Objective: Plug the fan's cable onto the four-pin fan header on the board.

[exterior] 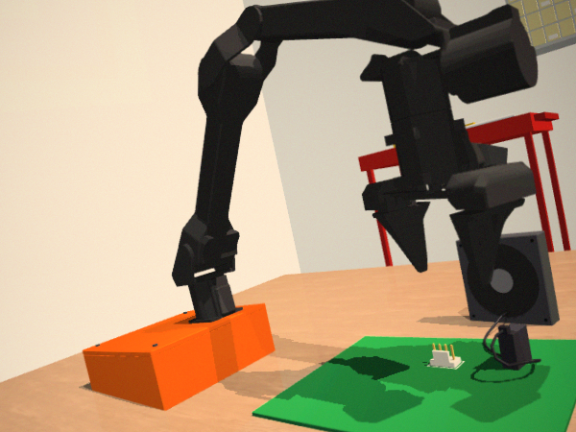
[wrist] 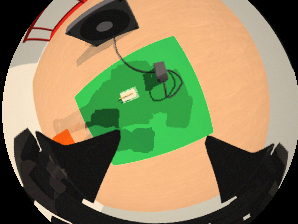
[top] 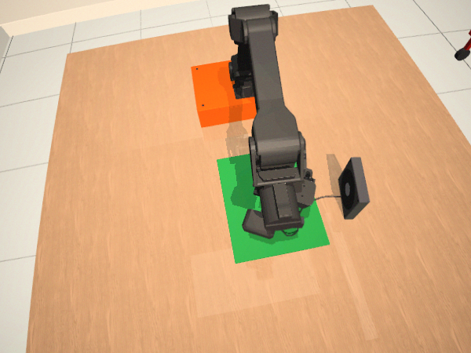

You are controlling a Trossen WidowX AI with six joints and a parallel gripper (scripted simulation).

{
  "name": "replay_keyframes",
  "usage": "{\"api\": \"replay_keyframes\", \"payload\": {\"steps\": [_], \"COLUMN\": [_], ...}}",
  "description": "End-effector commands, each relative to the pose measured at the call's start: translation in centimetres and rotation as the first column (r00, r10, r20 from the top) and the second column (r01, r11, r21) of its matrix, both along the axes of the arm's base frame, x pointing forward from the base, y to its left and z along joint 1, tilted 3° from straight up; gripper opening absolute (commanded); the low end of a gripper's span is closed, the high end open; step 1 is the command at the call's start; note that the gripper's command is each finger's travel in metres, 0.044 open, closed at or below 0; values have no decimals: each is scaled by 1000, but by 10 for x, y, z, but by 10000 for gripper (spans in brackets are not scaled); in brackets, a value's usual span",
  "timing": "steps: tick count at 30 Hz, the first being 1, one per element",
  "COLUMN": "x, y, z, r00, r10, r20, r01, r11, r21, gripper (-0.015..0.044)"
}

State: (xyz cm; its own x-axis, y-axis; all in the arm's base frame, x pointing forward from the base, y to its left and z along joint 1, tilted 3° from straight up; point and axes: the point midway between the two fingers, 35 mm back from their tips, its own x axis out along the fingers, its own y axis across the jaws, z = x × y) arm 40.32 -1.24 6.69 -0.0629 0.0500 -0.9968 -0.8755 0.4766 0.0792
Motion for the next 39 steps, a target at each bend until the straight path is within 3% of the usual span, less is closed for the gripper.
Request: {"api": "replay_keyframes", "payload": {"steps": [1,5,9,16,27,39], "x": [7,11,15,19,23,26], "y": [12,22,32,45,60,76], "z": [9,15,20,27,35,43], "r00": [922,721,423,40,-489,-896], "r10": [-388,-693,-906,-999,-870,-435], "r20": [-1,3,15,36,64,84], "r01": [388,692,904,995,865,430], "r11": [921,720,421,36,-493,-900], "r21": [-30,-56,-77,-89,-89,-72], "gripper": [440,440,440,440,440,440]}}
